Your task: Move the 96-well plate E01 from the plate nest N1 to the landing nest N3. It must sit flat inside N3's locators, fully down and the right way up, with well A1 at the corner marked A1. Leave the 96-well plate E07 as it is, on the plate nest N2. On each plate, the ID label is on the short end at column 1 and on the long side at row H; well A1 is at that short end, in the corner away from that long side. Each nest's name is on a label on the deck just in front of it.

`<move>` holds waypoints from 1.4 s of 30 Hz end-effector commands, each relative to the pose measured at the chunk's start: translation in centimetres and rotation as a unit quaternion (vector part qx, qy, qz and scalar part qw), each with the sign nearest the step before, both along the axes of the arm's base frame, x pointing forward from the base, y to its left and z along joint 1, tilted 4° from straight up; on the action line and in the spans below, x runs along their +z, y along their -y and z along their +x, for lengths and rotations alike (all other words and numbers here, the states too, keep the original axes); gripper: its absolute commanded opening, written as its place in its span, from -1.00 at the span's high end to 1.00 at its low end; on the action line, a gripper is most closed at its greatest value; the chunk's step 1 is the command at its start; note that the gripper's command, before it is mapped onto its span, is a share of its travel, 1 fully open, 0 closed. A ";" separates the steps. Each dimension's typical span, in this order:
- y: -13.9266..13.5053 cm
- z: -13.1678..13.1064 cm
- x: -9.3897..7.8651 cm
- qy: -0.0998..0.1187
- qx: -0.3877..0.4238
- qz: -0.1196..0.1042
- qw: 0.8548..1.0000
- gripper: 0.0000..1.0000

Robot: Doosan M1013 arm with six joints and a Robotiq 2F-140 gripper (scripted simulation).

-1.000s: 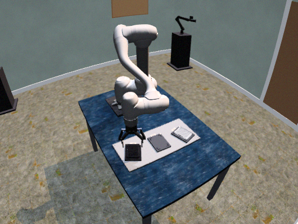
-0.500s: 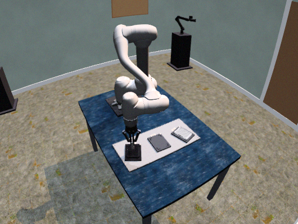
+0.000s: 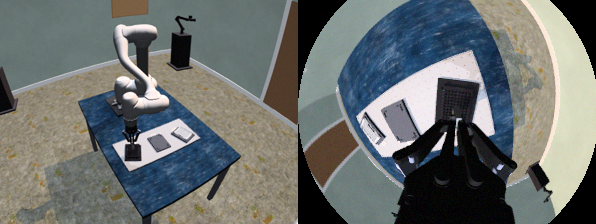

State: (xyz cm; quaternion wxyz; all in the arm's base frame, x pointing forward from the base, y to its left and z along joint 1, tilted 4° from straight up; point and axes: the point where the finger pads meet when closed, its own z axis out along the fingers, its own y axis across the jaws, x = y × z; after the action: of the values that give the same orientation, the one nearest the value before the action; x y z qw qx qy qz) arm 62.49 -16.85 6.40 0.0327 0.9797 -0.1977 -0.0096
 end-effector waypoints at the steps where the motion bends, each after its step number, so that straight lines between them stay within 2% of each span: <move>1: -0.1 -0.4 -0.2 -0.004 -0.004 0.003 1.000 1.00; 12: -0.1 -0.4 -0.2 -0.004 -0.004 0.003 1.000 1.00; 13: -0.1 -0.4 -0.2 -0.004 -0.004 0.003 1.000 -0.33; 42: -0.1 -0.4 -0.2 -0.004 -0.004 0.003 1.000 -0.33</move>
State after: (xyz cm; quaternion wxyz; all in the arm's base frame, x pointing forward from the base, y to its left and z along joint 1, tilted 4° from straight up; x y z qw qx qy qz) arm 62.49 -16.85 6.40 0.0327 0.9797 -0.1977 -0.0096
